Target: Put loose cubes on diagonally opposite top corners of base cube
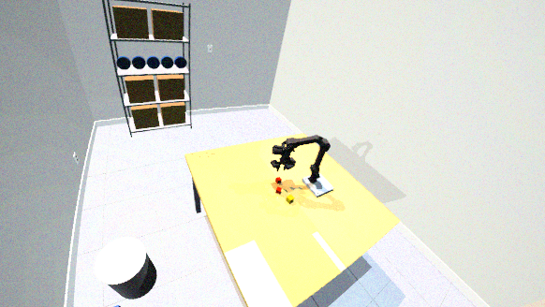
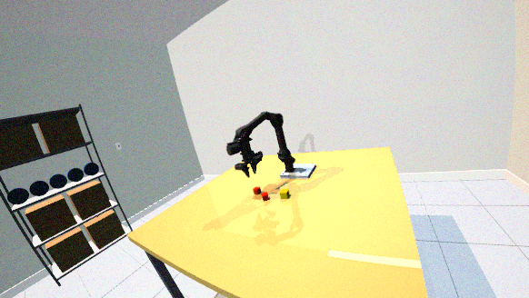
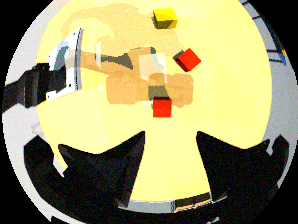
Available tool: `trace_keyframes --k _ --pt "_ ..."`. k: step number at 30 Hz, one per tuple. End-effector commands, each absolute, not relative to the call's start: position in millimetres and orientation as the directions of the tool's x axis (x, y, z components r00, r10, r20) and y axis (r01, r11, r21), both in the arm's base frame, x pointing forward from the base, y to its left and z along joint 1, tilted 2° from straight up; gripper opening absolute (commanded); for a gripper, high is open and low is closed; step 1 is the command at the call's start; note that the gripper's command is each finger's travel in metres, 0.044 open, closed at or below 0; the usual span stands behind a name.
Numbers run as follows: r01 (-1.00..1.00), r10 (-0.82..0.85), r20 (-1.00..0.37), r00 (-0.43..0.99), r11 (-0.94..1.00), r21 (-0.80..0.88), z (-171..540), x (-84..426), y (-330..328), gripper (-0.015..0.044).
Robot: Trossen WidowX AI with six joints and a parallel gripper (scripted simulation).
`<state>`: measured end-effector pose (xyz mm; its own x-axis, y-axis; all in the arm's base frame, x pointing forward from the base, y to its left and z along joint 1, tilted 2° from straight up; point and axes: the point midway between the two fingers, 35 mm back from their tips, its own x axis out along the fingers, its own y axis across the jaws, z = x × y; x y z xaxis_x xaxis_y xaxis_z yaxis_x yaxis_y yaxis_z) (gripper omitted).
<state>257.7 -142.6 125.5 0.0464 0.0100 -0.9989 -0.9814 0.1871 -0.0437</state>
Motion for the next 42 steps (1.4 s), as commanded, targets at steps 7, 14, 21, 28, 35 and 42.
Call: trace_keyframes --k 7,14,21,28,35,42 --pt "-0.983 0.026 -0.999 0.032 0.179 -0.027 73 255 -138 0.0265" --pt "-0.983 0.026 -0.999 0.032 0.179 -0.027 58 256 -138 0.0265" --pt "-0.983 0.027 -0.999 0.032 0.179 -0.027 50 256 -138 0.0265" --pt "-0.983 0.027 -0.999 0.032 0.179 -0.027 39 257 -137 0.0265" --pt "-0.983 0.027 -0.999 0.032 0.179 -0.026 28 257 -137 0.0265" --pt "-0.983 0.027 -0.999 0.032 0.179 -0.026 25 257 -137 0.016"
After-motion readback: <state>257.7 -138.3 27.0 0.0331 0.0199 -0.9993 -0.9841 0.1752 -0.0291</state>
